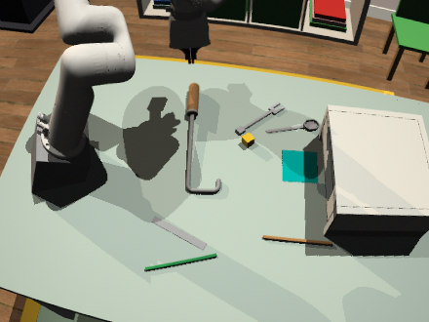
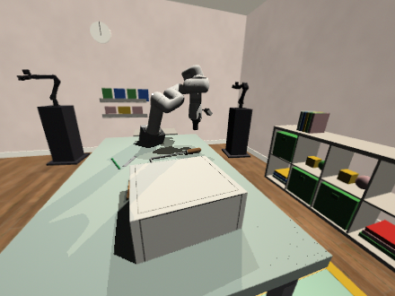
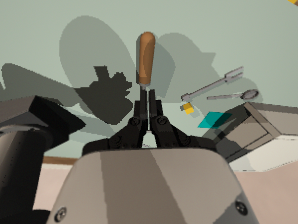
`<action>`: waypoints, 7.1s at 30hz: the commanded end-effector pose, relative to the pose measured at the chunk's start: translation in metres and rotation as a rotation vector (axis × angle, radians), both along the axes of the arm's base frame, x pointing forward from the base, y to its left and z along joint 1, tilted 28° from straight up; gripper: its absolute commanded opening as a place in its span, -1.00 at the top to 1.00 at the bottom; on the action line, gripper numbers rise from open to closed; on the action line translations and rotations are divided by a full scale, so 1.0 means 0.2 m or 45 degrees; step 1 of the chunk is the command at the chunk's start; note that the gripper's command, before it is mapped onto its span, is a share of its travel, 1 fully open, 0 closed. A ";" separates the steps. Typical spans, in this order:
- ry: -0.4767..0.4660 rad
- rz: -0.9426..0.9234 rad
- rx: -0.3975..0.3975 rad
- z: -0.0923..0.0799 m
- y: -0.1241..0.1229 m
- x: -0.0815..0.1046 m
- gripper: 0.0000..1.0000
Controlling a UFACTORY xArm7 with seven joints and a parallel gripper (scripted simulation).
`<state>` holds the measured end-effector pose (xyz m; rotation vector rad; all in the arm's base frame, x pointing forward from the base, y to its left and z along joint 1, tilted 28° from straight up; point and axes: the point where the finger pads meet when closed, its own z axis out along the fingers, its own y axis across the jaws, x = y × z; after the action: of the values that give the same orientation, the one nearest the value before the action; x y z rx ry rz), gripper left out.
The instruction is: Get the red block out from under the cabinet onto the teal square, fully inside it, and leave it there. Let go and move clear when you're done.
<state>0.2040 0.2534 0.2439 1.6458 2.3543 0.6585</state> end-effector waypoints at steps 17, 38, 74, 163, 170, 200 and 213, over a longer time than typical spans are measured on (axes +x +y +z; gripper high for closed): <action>0.026 -0.118 0.020 0.01 0.00 0.00 -0.16; 0.026 -0.118 0.020 0.01 0.00 0.00 -0.16; 0.032 -0.139 0.029 -0.23 0.07 0.11 -0.16; 0.032 -0.139 0.029 -0.54 0.15 0.25 -0.16; 0.032 -0.139 0.029 -0.57 0.16 0.26 -0.16; 0.032 -0.139 0.029 -0.71 0.20 0.32 -0.16; 0.032 -0.139 0.029 -0.73 0.20 0.34 -0.16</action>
<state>0.2709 0.2932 0.0971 1.7878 2.2626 0.6464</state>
